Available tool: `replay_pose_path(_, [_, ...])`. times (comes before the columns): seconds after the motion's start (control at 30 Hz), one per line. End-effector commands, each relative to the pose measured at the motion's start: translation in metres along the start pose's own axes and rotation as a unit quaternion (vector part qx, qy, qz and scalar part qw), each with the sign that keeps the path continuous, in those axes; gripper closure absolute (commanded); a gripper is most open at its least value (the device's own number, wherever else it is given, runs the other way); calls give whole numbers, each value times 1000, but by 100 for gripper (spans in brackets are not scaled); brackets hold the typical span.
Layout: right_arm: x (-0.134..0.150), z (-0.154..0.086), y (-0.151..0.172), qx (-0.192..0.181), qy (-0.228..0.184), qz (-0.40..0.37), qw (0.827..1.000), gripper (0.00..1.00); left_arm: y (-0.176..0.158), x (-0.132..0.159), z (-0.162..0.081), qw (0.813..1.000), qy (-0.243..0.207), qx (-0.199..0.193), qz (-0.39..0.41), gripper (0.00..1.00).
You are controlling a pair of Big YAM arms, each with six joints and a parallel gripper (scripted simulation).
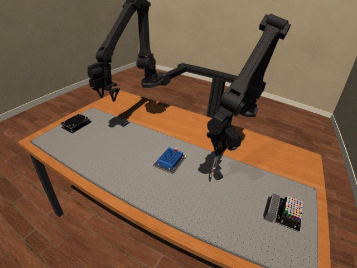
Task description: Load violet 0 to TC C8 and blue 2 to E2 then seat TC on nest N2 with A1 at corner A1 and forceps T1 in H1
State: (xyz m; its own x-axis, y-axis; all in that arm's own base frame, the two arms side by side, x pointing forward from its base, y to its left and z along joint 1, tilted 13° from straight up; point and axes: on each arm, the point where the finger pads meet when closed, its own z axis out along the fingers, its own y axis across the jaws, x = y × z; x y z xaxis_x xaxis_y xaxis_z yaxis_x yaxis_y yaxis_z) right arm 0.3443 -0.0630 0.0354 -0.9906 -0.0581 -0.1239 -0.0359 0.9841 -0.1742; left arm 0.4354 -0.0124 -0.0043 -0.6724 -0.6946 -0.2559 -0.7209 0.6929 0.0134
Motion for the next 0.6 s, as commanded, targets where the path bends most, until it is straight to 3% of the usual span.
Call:
replay_pose_path(0.0, [-33,-19,-10,7,-39,16,999,0,-17,-6,-5,1000,-4,4,-8,91])
replay_pose_path(0.13, [-33,-19,-10,7,-39,16,999,0,-12,-11,-3,1000,-4,0,-20,91])
replay_pose_path(0.57, [-33,-19,-10,7,-39,16,999,0,-34,13,-5,1000,-3,3,-8,91])
